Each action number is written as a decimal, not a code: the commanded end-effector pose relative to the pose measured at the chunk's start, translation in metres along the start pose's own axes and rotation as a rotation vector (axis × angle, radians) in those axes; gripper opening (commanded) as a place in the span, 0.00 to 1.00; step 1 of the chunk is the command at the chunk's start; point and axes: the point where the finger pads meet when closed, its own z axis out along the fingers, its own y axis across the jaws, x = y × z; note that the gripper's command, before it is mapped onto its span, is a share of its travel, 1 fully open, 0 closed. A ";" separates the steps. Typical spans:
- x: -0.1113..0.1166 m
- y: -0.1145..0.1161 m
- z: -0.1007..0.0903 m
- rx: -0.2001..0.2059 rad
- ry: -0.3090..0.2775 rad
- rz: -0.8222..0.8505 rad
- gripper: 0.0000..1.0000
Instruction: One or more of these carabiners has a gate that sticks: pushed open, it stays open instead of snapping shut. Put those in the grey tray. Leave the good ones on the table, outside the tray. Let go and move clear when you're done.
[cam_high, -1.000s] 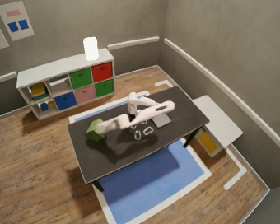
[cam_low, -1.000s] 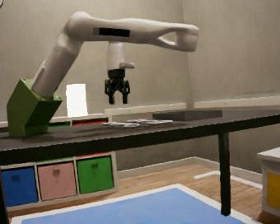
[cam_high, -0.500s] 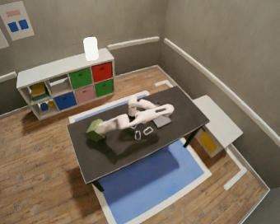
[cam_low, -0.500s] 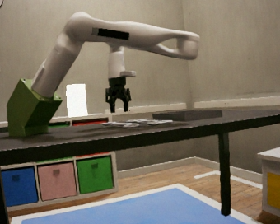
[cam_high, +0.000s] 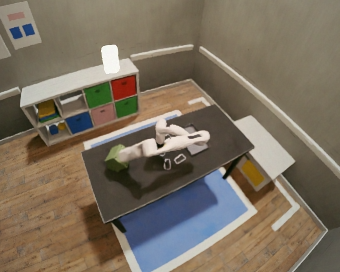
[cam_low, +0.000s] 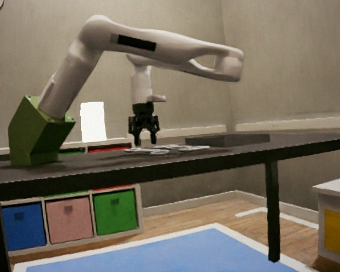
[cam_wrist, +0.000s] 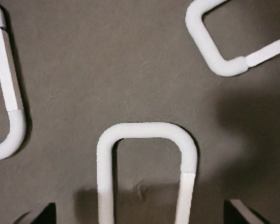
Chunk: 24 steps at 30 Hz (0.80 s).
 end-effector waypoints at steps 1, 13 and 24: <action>0.001 0.004 0.012 -0.010 0.000 -0.005 1.00; 0.001 0.004 0.012 -0.010 0.000 -0.005 1.00; 0.001 0.004 0.018 -0.007 0.004 -0.002 1.00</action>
